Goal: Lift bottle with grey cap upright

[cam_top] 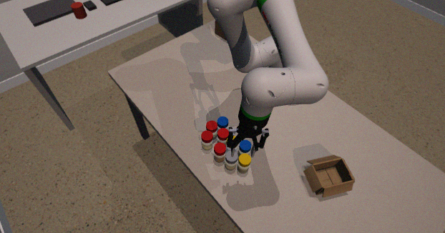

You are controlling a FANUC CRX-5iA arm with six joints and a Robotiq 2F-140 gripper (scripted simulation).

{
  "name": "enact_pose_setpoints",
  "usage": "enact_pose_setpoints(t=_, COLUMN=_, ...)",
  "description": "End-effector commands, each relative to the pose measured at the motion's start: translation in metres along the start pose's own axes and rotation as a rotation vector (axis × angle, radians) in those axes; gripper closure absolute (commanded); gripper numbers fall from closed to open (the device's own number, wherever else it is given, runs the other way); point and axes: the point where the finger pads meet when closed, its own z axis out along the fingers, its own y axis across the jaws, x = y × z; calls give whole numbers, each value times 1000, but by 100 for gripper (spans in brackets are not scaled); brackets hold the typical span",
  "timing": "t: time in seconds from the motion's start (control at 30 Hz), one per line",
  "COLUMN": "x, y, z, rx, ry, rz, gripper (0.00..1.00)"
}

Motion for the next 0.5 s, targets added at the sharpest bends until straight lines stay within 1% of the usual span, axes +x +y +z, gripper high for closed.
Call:
enact_pose_setpoints(t=0.0, x=3, y=6, z=-4, rx=13, ry=7, rz=-68, gripper=49)
enact_pose_setpoints(t=0.2, x=7, y=17, z=-10, rx=38, ry=17, rz=-197, gripper=49)
enact_pose_setpoints(t=0.43, x=7, y=17, z=-10, rx=38, ry=17, rz=-197, gripper=49)
enact_pose_setpoints(t=0.47, x=8, y=16, z=2, rx=37, ry=17, rz=-196, gripper=49)
